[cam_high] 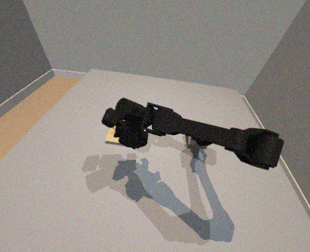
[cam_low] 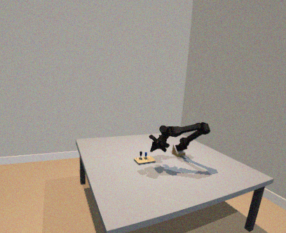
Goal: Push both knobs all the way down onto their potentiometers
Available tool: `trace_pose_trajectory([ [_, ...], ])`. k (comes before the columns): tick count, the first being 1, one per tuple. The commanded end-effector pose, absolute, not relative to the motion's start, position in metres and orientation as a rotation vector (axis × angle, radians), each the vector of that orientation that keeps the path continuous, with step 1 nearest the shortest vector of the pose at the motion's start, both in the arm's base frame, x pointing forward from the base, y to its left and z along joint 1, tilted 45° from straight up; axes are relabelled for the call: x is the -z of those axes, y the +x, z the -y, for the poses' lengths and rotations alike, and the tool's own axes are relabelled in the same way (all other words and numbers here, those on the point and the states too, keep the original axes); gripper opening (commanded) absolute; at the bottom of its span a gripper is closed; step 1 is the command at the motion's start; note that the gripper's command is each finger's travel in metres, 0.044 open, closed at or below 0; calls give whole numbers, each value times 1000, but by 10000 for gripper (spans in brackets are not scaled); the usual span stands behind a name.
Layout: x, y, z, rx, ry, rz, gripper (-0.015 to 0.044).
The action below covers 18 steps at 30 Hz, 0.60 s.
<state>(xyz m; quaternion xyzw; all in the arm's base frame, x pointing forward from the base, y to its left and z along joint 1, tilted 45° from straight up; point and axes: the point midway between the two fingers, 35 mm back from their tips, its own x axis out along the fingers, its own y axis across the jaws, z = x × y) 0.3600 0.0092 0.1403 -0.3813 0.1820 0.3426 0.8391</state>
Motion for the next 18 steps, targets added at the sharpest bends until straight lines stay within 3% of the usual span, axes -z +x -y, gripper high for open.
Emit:
trace_pose_trajectory([
  [1,-134,364,-3,-734,-710,-461,0],
  [18,-103,371,25,-726,-240,-841,0],
])
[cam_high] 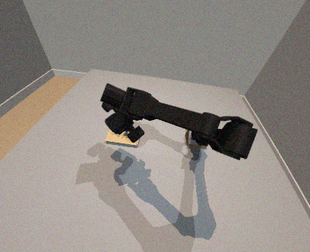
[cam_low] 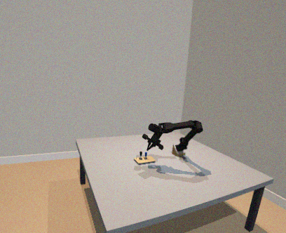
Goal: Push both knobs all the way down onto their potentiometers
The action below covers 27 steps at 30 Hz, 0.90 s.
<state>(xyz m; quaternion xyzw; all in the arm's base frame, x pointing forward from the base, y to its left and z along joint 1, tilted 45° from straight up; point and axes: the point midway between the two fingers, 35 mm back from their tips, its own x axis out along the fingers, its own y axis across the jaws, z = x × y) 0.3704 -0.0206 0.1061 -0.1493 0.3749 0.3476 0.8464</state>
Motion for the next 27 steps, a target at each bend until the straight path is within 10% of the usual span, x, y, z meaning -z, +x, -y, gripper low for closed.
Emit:
trace_pose_trajectory([
  [1,-101,371,26,-723,-212,-863,0],
  [27,-71,361,63,-553,545,-1397,0],
])
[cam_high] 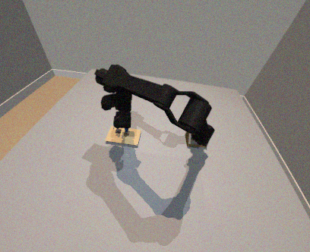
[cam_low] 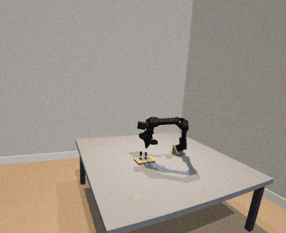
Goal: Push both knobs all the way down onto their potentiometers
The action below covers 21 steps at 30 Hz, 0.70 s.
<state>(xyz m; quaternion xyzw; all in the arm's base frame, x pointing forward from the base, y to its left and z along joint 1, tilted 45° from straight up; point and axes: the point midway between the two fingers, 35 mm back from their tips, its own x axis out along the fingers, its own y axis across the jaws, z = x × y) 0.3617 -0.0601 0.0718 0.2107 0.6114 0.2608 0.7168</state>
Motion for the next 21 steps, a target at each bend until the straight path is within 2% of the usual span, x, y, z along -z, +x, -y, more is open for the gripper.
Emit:
trace_pose_trajectory([
  [1,-70,360,65,-544,574,-1417,0],
  [6,-68,357,70,-501,701,-1500,0],
  [21,-51,358,54,-500,707,-1502,0],
])
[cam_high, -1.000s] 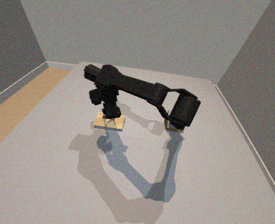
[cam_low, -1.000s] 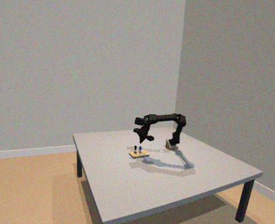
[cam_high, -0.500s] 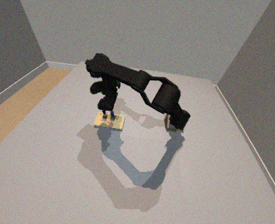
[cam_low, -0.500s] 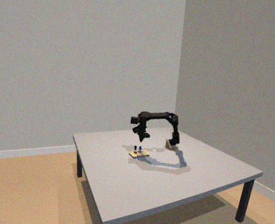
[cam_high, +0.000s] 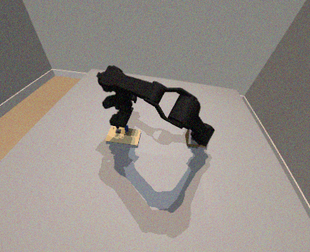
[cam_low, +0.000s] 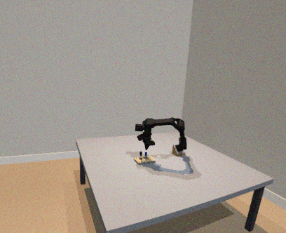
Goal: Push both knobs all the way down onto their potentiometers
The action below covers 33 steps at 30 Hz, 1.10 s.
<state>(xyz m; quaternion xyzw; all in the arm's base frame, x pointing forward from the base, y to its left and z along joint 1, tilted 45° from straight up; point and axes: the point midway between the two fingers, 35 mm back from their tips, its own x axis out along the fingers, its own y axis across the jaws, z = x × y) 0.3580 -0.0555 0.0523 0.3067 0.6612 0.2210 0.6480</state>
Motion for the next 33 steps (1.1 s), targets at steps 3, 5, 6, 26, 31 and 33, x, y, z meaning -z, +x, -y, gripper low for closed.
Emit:
trace_pose_trajectory([
  [3,-47,358,50,-500,707,-1502,0],
  [5,-45,358,48,-500,707,-1502,0],
  [6,-44,359,47,-500,707,-1502,0],
  [26,-38,359,41,-501,707,-1502,0],
  [31,-37,359,40,-501,707,-1502,0],
  [33,-36,359,39,-501,707,-1502,0],
])
